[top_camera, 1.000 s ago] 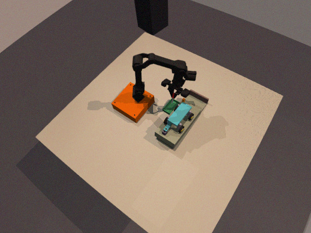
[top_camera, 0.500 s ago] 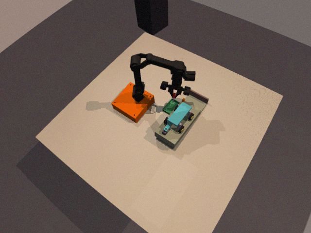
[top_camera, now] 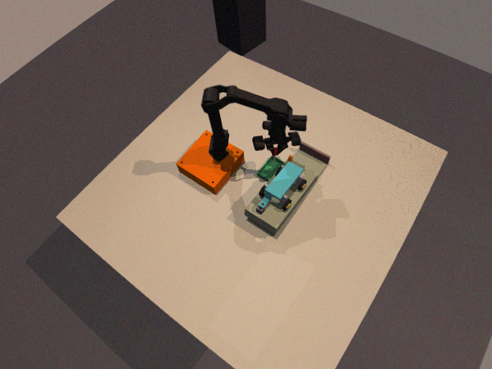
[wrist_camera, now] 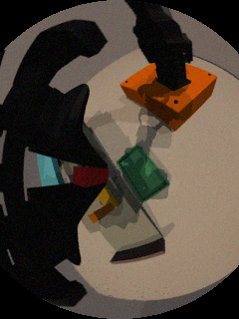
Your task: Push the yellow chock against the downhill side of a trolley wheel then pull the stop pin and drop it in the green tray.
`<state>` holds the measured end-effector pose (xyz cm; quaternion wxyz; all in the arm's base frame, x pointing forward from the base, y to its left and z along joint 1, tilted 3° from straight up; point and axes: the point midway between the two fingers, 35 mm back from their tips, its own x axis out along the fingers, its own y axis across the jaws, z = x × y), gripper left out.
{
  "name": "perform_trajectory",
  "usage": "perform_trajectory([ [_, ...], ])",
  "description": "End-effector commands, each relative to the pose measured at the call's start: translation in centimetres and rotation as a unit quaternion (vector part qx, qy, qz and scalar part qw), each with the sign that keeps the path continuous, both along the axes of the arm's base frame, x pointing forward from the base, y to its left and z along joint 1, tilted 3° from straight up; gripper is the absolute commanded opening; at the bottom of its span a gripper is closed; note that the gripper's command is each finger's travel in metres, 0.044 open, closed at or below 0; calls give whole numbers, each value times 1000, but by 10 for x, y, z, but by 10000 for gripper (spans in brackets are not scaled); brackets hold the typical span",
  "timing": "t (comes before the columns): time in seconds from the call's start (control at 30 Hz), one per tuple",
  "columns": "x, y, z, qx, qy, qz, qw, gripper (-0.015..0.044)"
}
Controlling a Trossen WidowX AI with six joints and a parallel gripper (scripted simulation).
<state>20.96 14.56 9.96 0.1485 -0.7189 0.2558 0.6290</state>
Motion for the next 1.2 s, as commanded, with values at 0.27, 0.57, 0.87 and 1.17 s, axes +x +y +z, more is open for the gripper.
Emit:
perform_trajectory([
  [0.27,-1,-3,0,22,37,174,984,0],
  [0.57,0,-4,1,38,54,308,949,0],
  [0.87,1,-5,1,44,58,359,931,0],
  [1.17,-12,-8,-16,44,59,359,930,0],
])
